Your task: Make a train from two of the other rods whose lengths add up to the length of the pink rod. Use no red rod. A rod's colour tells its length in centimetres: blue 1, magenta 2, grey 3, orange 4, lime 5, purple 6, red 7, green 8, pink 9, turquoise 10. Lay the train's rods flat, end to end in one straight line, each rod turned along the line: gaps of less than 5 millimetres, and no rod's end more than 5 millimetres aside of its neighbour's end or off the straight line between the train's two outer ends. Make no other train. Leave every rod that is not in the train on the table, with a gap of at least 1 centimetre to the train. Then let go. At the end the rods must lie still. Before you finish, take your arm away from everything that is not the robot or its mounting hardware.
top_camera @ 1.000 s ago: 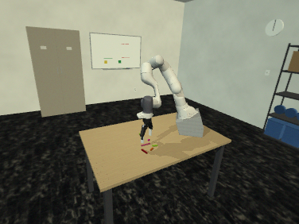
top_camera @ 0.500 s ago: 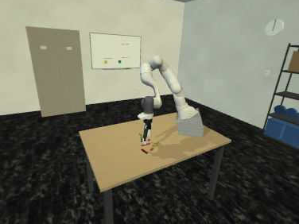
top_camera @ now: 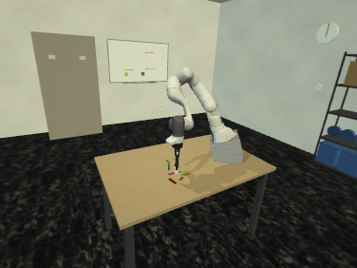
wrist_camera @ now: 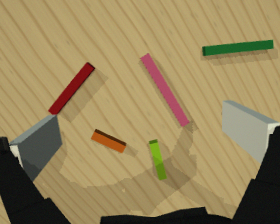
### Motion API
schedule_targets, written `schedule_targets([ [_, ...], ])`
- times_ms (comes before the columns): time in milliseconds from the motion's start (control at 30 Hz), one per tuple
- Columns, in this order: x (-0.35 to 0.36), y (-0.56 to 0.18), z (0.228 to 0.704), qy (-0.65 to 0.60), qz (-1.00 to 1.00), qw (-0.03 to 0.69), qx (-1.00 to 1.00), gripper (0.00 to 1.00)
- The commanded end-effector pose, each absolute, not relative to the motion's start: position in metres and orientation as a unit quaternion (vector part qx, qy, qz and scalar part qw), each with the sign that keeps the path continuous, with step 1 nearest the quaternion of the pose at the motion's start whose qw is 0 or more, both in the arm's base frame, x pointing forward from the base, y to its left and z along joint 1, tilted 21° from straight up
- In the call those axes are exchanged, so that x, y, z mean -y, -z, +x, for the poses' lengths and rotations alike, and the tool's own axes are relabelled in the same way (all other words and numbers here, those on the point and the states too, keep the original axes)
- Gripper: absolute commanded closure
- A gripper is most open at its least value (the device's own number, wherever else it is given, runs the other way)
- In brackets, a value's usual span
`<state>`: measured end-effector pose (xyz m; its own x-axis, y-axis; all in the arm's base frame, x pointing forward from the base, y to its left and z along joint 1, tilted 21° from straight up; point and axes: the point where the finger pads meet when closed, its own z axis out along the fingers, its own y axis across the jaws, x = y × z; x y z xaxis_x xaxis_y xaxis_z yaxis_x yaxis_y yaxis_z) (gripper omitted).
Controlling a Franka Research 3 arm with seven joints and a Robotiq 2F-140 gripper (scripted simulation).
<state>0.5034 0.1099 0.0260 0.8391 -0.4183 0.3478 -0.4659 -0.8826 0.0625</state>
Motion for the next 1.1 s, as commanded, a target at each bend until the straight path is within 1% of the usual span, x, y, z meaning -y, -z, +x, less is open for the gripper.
schedule_targets([
  [0,-0.112,-0.026,0.504,-0.151,0.973,0.089,0.152,0.00],
  [700,-0.136,-0.025,0.508,-0.141,0.984,0.112,-0.015,0.00],
  [1067,-0.136,-0.025,0.508,-0.140,0.984,0.112,-0.019,0.00],
])
